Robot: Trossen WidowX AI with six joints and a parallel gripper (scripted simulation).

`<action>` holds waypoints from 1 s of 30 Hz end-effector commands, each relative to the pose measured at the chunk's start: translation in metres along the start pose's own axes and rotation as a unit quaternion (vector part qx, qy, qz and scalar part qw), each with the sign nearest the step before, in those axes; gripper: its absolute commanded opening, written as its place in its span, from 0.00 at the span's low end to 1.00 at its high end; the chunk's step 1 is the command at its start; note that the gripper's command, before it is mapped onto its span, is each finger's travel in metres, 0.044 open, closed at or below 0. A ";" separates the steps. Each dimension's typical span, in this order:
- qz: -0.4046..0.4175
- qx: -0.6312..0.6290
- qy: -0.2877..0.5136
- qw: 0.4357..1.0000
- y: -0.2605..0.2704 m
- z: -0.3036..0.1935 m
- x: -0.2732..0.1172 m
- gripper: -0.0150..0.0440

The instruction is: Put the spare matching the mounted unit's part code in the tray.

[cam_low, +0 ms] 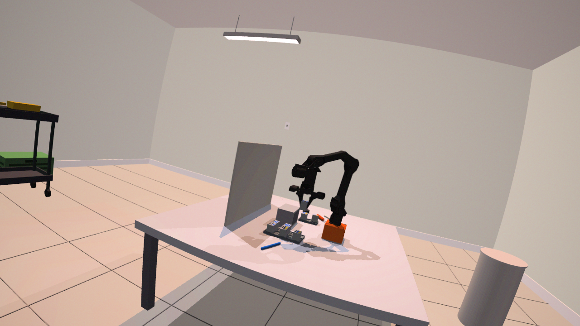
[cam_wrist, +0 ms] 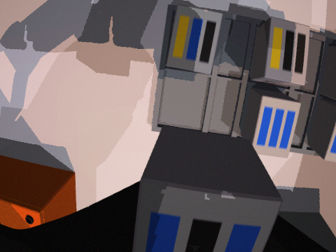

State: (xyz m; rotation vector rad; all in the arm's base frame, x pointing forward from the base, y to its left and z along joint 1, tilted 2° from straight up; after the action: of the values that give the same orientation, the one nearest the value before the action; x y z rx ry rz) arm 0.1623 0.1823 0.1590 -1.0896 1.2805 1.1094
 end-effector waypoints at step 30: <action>-0.010 0.028 0.007 1.000 -0.150 -0.080 -0.011 0.25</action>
State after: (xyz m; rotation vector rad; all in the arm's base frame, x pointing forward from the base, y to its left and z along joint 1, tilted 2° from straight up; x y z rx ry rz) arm 0.2860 0.0952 0.1665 -1.0571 1.3036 1.0446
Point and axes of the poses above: the point midway between the two fingers, 35 mm back from their tips, its own x axis out along the fingers, its own y axis across the jaws, z = x × y, the point moved 4 cm from there along -x, back along the fingers, and after that the axes turned 12 degrees about x, right-handed, at the moved point
